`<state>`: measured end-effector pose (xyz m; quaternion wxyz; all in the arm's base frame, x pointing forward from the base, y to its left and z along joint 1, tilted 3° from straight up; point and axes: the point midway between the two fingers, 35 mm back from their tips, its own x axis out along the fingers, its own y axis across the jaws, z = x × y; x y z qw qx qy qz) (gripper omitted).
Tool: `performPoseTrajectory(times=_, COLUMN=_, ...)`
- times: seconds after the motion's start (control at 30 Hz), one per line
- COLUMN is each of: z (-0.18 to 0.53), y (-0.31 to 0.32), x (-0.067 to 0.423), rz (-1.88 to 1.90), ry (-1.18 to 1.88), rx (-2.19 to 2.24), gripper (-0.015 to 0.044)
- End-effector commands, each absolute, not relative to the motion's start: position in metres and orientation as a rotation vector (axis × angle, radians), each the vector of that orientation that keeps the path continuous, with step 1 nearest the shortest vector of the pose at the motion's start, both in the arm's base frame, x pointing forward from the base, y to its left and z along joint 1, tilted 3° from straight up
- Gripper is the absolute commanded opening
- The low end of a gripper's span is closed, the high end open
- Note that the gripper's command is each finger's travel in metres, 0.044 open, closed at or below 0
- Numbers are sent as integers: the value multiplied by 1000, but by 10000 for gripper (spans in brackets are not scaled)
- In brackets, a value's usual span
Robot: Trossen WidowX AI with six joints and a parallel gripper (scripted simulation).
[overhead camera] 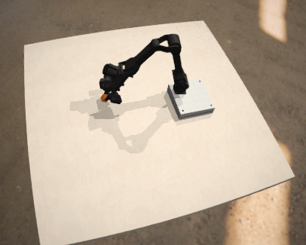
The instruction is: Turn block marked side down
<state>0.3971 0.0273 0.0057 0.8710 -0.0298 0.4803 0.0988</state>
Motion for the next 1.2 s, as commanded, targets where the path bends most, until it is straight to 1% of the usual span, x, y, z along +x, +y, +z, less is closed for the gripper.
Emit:
performPoseTrajectory(times=0.0, z=-2, y=28, x=399, rz=206, ry=967, rx=-49, gripper=0)
performPoseTrajectory(times=0.47, z=-23, y=28, x=404, rz=203, ry=754, rx=-24, gripper=0)
performPoseTrajectory(times=0.97, z=-22, y=29, x=391, rz=208, ry=531, rx=-3, gripper=0)
performPoseTrajectory(times=1.17, z=-22, y=29, x=390, rz=208, ry=502, rx=0, gripper=0)
